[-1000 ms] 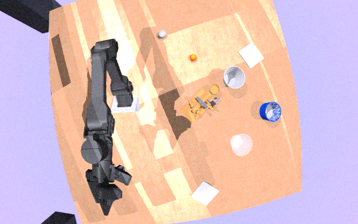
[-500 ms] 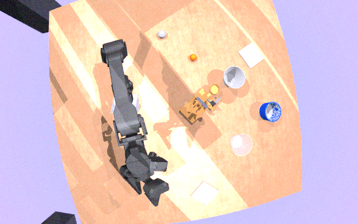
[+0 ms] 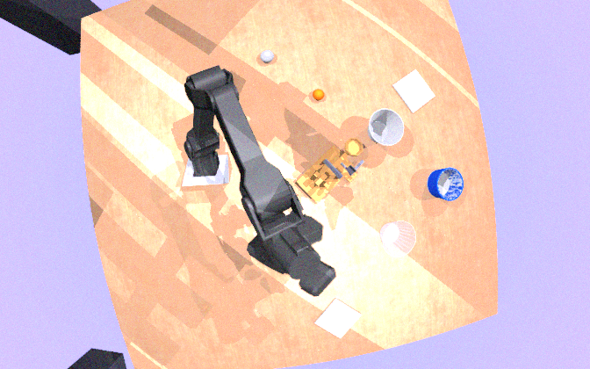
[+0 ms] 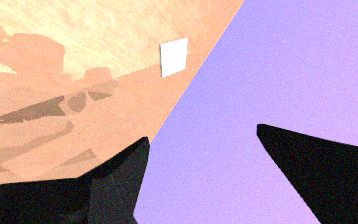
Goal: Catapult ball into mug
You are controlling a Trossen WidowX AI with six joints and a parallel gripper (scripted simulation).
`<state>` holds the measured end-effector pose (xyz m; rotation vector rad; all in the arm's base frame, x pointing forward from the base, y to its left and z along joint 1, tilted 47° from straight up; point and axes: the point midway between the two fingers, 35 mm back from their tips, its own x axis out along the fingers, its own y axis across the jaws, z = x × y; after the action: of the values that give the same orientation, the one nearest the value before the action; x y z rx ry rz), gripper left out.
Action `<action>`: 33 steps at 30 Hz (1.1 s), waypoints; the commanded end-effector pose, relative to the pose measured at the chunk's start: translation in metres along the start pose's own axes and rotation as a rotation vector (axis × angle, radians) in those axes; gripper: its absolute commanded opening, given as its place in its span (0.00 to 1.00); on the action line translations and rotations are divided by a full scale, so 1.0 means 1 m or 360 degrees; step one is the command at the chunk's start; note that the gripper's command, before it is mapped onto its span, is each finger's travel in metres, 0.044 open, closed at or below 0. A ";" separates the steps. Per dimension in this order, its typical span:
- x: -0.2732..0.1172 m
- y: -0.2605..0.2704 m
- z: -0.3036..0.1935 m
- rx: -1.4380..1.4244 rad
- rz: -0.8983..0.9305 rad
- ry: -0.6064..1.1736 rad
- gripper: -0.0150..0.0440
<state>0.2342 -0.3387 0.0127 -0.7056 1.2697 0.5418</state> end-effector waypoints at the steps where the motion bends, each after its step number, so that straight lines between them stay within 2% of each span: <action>1: 0.008 0.011 0.036 0.0013 0.0142 -0.0150 1.00; 12: 0.011 0.057 0.128 0.0109 0.0618 -0.0461 1.00; 23: -0.010 0.108 0.209 0.0238 0.1142 -0.0666 1.00; 30: -0.010 0.112 0.214 0.0248 0.1174 -0.0674 1.00; 33: 0.008 0.128 0.229 0.0248 0.1174 -0.0675 1.00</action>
<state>0.2955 -0.1031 0.0272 0.0326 1.1216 1.0972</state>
